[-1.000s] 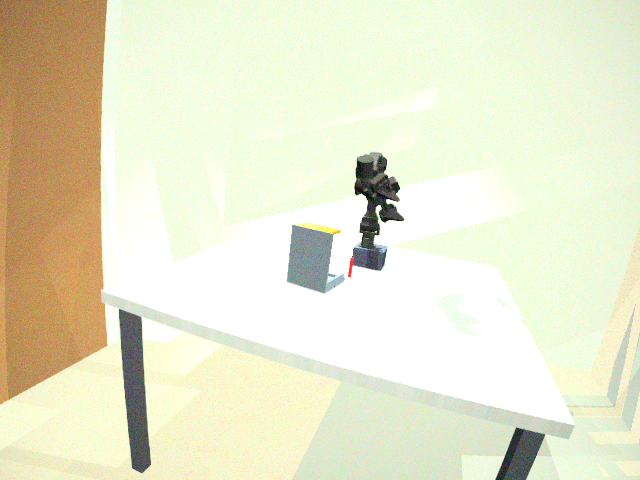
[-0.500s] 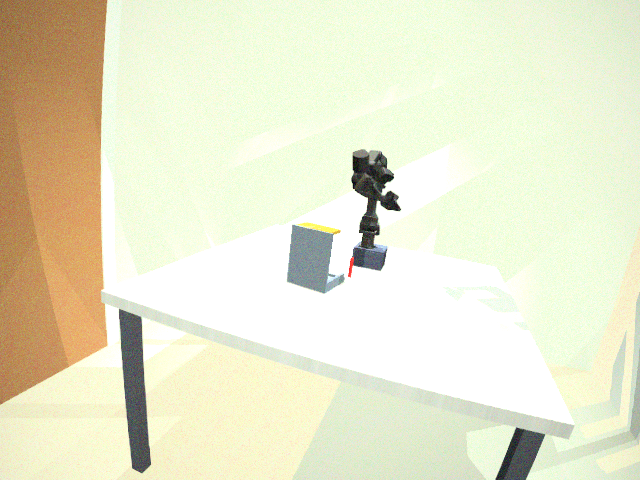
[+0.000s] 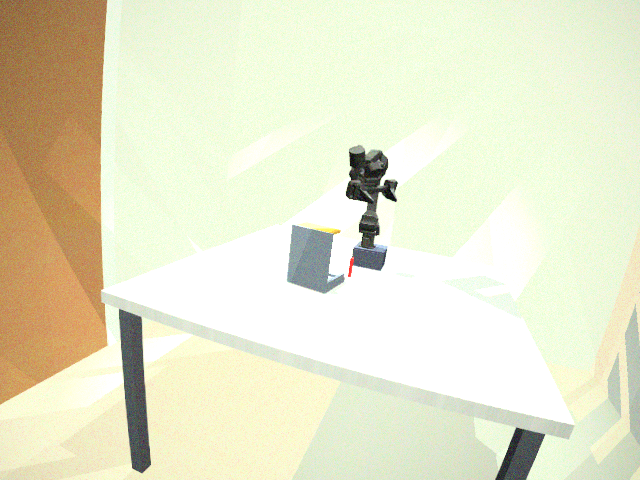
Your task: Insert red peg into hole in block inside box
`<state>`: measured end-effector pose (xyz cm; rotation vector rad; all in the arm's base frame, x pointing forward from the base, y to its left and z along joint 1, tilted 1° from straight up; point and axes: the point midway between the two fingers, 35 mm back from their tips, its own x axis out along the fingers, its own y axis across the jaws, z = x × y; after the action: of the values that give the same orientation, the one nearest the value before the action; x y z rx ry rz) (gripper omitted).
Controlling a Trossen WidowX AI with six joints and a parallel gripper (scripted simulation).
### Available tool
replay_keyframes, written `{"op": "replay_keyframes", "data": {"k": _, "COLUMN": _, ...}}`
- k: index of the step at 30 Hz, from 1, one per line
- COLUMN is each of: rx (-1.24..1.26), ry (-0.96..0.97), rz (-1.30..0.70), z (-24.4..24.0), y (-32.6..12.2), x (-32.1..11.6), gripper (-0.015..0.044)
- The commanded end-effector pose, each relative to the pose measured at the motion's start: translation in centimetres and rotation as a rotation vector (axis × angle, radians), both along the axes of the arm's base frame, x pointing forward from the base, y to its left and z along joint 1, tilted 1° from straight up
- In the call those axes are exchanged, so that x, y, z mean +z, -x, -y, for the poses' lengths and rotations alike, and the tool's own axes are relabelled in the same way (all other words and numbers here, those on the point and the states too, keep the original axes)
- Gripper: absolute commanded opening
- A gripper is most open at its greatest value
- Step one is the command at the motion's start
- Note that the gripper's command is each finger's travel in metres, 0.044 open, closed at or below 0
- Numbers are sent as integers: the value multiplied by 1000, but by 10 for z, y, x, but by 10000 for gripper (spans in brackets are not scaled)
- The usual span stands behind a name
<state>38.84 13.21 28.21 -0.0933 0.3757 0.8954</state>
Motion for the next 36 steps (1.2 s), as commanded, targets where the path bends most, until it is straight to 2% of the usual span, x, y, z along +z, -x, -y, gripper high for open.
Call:
{"op": "replay_keyframes", "data": {"k": 1, "rx": -69, "ry": -57, "rz": -99, "z": 7, "y": 5, "x": -1, "gripper": 440}}
{"op": "replay_keyframes", "data": {"k": 36, "rx": -697, "ry": -679, "rz": -874, "z": 62, "y": 60, "x": 1, "gripper": 440}}
